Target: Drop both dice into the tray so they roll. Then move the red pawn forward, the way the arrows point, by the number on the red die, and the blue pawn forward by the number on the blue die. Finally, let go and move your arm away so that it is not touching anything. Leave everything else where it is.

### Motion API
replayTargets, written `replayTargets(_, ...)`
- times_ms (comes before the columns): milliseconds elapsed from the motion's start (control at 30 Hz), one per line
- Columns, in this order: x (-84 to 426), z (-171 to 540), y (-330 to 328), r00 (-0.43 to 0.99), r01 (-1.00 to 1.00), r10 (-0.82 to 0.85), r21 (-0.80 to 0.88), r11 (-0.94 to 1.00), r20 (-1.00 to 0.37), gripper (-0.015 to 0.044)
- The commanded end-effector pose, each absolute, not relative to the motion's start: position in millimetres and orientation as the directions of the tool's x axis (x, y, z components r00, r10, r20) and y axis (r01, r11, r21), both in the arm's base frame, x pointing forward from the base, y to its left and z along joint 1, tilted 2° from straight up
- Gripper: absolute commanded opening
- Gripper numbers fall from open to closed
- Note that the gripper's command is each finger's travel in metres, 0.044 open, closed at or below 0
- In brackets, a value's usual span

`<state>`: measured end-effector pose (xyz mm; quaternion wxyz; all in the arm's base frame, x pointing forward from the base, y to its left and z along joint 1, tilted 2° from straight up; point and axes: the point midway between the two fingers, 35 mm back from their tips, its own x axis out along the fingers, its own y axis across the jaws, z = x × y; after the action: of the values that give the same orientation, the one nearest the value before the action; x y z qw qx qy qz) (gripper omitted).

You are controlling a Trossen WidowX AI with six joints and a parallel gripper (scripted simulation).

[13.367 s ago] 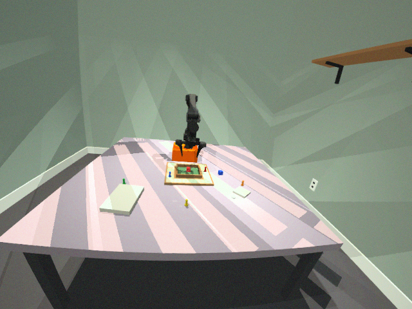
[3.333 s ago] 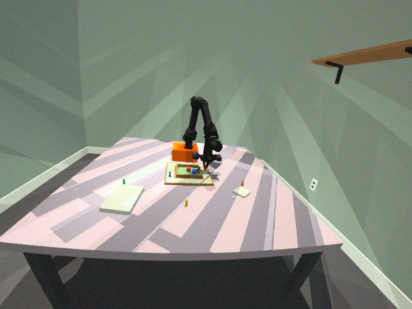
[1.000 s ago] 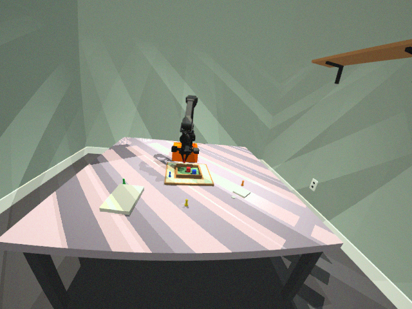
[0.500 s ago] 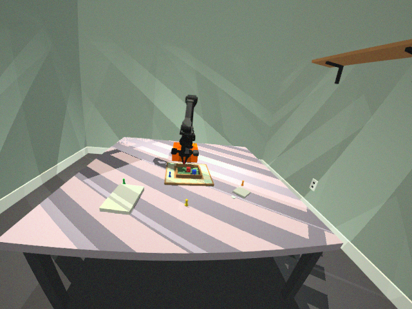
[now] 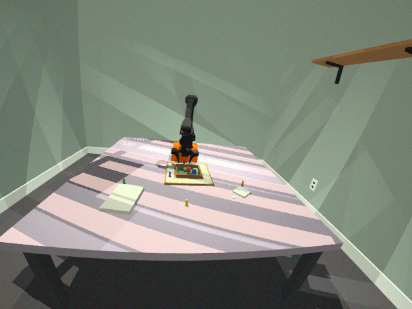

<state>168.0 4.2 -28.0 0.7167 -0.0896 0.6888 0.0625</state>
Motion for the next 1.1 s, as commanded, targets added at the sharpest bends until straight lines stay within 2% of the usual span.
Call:
replayTargets(0, 168.4, -20.6, 4.5, 0.042, -0.214, -0.033, -0.042, 0.976, -0.999, 0.044)
replayTargets(133, 164.8, 17.3, 6.1, 0.036, -0.217, -0.03, -0.037, 0.976, -0.999, 0.044)
replayTargets(233, 164.3, 19.3, 6.2, 0.036, -0.217, -0.029, -0.037, 0.976, -0.999, 0.044)
replayTargets(333, 181.6, 26.3, 5.0, 0.037, -0.273, -0.03, -0.039, 0.961, -0.999, 0.0361)
replayTargets(533, 254.3, 44.4, -4.7, 0.043, -0.489, -0.031, -0.048, 0.871, -0.999, 0.0204)
replayTargets(833, 358.3, 39.7, -32.9, 0.052, -0.755, -0.033, -0.061, 0.653, -0.998, 0.02)
replayTargets(1067, 364.2, 37.9, -37.5, 0.052, -0.772, -0.034, -0.062, 0.633, -0.998, 0.02)
